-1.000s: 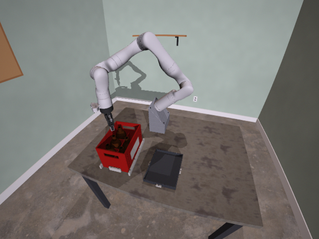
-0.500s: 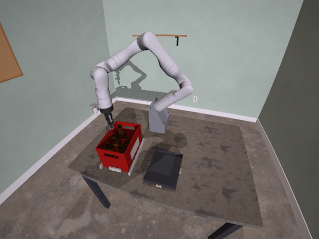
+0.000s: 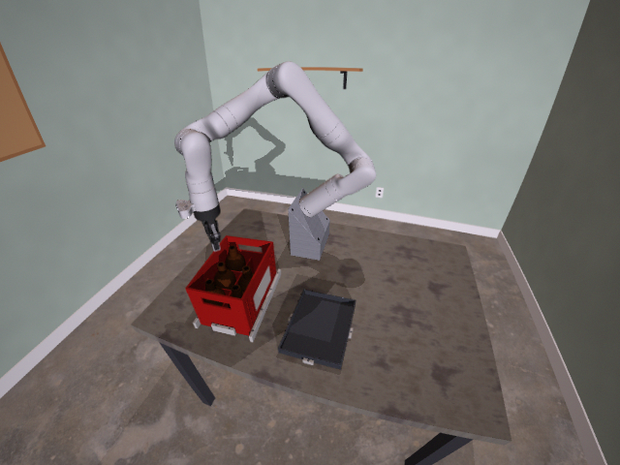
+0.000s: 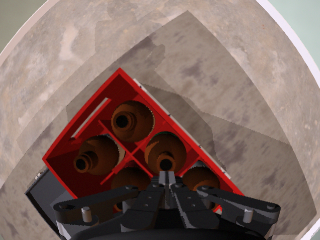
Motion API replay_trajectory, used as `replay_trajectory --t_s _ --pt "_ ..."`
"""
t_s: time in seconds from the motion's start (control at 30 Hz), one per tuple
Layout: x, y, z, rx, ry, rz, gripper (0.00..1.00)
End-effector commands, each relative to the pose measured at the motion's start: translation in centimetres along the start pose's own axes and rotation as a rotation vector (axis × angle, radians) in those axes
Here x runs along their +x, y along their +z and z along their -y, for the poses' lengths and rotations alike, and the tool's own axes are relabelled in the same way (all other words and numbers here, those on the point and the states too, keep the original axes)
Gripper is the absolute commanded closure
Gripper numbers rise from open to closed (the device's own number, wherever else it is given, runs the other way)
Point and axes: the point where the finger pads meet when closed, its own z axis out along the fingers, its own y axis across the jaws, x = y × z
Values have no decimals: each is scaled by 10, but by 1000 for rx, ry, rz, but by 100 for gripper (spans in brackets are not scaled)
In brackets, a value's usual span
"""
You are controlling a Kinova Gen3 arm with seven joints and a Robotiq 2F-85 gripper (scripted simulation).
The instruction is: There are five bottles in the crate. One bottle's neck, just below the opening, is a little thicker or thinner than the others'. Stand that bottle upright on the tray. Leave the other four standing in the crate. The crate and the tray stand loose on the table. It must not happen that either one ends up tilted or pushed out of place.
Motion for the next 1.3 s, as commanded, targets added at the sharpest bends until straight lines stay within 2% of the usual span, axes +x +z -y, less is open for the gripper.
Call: replay_trajectory --t_s 0.0,0.1,0.23,0.3,0.53,0.57,1.27 --pt "0 -1 0 0 0 -2 100" --pt "-12 -2 15 2 -1 -3 100" --pt "-50 -2 51 1 -1 -2 100" --pt "-62 -1 60 -1 0 -1 100" --pt "-65 -1 62 -1 1 -1 100" --pt "-65 -1 62 -1 1 -1 36" --pt "-65 -1 62 -1 1 -1 36"
